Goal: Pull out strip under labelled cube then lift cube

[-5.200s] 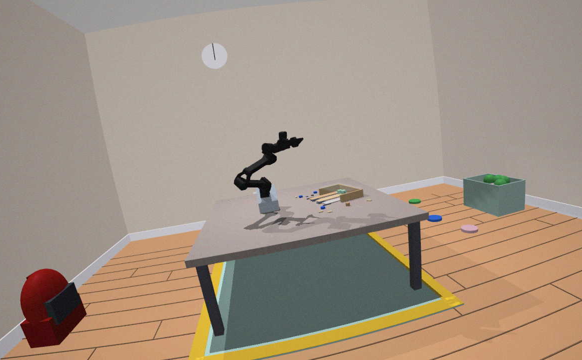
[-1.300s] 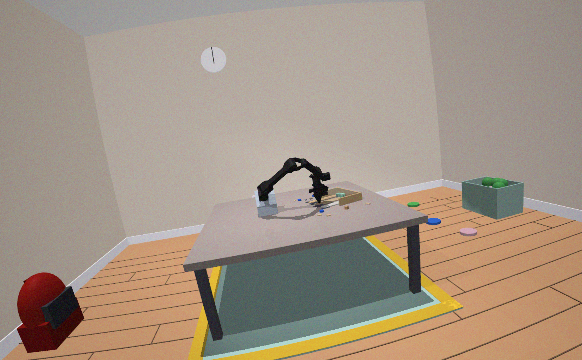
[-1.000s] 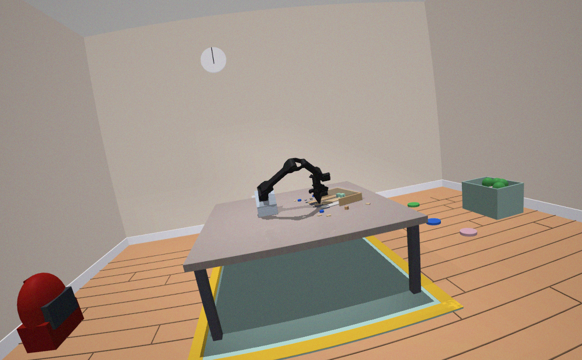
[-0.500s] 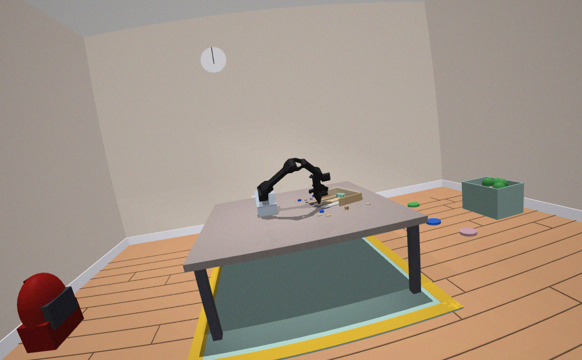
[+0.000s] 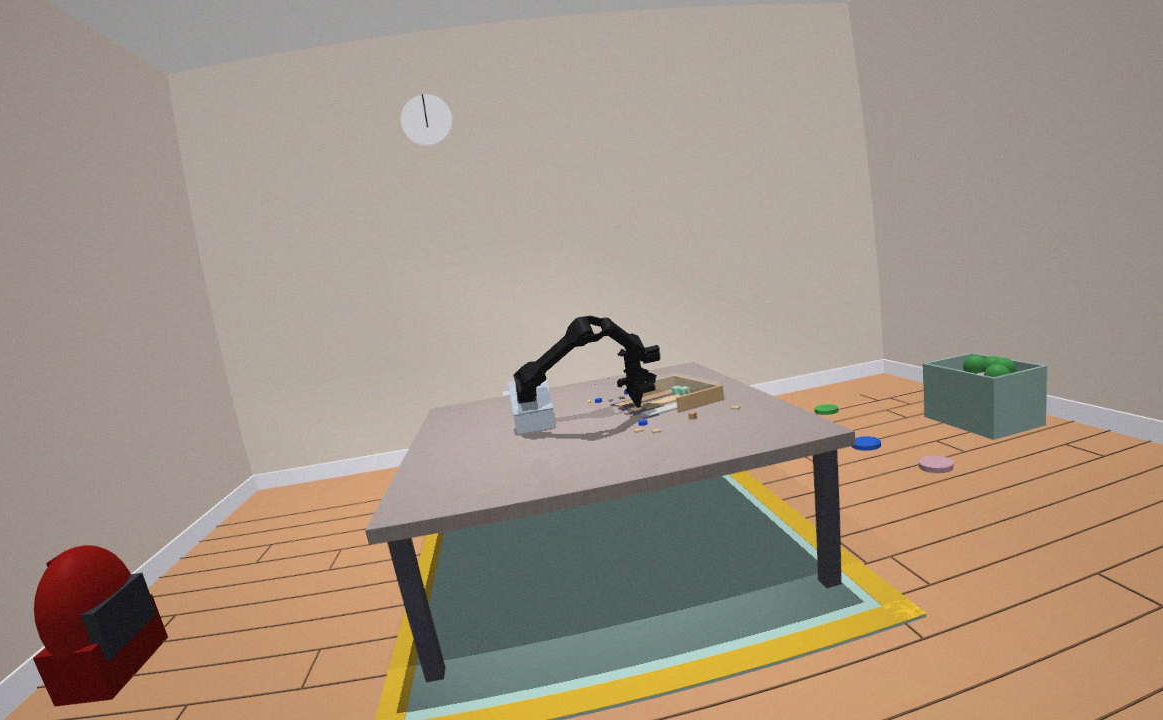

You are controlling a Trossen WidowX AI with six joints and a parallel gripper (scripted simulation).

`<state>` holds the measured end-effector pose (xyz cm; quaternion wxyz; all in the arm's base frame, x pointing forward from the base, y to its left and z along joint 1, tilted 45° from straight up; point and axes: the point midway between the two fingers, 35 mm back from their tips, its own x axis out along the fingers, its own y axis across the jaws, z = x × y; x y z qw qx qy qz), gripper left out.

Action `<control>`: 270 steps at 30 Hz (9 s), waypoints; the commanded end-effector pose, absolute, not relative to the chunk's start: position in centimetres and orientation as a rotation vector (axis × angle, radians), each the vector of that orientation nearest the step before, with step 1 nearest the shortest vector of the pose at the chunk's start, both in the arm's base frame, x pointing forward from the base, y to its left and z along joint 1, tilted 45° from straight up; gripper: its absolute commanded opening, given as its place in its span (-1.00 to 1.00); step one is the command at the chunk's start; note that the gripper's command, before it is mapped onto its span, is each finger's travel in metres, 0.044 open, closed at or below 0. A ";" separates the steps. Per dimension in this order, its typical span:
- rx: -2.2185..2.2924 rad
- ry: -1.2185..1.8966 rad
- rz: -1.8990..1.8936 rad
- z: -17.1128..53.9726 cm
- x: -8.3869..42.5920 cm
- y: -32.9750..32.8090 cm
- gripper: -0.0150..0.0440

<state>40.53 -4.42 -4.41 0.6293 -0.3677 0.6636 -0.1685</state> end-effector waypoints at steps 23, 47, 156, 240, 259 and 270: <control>-0.849 1.523 -0.388 -4.7 40.8 -4.8 -0.49; -0.849 1.524 -0.388 -4.7 40.1 -5.1 -0.49; -0.854 1.533 -0.386 -2.6 24.3 -8.9 -0.49; -0.824 1.516 -0.408 0.7 36.6 -2.1 1.00; -0.821 1.512 -0.408 -0.2 43.7 0.3 0.91; -0.821 1.512 -0.408 -1.4 43.8 -0.9 0.36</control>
